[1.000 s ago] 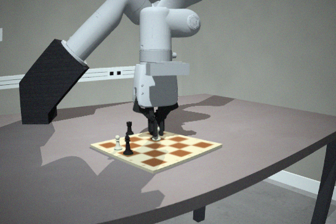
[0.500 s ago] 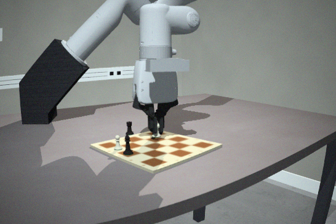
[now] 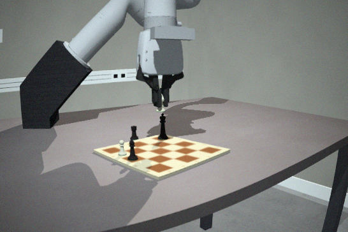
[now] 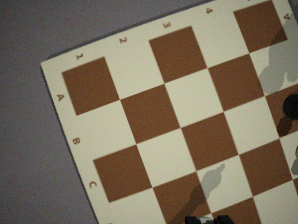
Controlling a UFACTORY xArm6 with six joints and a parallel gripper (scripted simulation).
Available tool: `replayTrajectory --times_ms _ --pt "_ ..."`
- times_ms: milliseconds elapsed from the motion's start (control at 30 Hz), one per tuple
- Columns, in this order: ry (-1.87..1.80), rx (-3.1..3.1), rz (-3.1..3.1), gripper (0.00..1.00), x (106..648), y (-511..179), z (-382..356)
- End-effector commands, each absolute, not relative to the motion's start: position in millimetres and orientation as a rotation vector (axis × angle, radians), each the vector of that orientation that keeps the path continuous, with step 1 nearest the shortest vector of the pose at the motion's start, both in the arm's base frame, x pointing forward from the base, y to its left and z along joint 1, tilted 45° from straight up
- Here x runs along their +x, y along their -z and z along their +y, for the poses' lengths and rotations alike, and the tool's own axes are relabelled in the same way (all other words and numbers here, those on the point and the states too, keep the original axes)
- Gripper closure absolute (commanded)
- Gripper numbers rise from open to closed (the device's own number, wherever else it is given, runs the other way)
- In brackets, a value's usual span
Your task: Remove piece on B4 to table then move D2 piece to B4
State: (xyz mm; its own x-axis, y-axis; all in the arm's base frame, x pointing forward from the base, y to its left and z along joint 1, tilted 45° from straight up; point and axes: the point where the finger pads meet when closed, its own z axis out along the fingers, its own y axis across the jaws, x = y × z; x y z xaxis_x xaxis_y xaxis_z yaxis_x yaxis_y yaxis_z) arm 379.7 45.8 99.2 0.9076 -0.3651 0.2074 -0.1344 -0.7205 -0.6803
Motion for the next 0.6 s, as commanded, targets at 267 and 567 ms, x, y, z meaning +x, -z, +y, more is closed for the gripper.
replayTrajectory --times_ms 267,567 --pt "0.421 -2.364 0.35 1.0 371 -116 35" --pt "0.512 -2.407 0.118 1.0 386 -116 25"
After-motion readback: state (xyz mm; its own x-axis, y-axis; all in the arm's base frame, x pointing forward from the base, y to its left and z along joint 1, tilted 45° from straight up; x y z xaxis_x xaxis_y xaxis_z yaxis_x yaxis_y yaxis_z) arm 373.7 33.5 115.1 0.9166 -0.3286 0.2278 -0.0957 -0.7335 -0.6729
